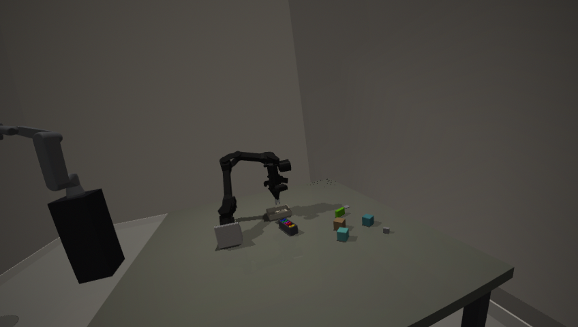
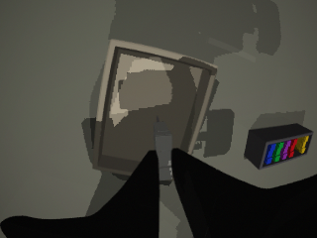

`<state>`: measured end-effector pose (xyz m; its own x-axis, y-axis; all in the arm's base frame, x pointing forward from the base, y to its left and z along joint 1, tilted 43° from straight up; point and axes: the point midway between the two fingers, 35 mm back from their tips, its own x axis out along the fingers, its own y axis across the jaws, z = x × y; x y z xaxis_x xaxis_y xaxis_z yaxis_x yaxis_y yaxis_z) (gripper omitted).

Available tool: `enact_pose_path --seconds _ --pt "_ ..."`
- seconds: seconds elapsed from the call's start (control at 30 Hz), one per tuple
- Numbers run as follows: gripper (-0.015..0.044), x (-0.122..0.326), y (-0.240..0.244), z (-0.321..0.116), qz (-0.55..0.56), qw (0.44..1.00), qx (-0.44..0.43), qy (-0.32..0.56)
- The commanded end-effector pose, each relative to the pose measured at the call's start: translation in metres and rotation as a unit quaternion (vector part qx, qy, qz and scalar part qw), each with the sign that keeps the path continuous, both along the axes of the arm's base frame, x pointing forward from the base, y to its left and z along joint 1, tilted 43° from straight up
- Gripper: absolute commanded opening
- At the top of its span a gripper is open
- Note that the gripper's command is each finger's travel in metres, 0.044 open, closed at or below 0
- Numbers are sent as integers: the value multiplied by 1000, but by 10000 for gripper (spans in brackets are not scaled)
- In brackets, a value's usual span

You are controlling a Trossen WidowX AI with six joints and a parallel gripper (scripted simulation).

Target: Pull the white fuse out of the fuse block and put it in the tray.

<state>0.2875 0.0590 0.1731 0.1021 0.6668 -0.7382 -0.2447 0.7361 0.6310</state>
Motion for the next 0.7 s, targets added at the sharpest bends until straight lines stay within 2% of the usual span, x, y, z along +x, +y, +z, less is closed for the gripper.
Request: enact_pose_path --seconds 0.0,0.67 --pt "0 -1 3 1 -2 1000 2 1" --pt "0 2 25 -23 -2 1000 3 1"
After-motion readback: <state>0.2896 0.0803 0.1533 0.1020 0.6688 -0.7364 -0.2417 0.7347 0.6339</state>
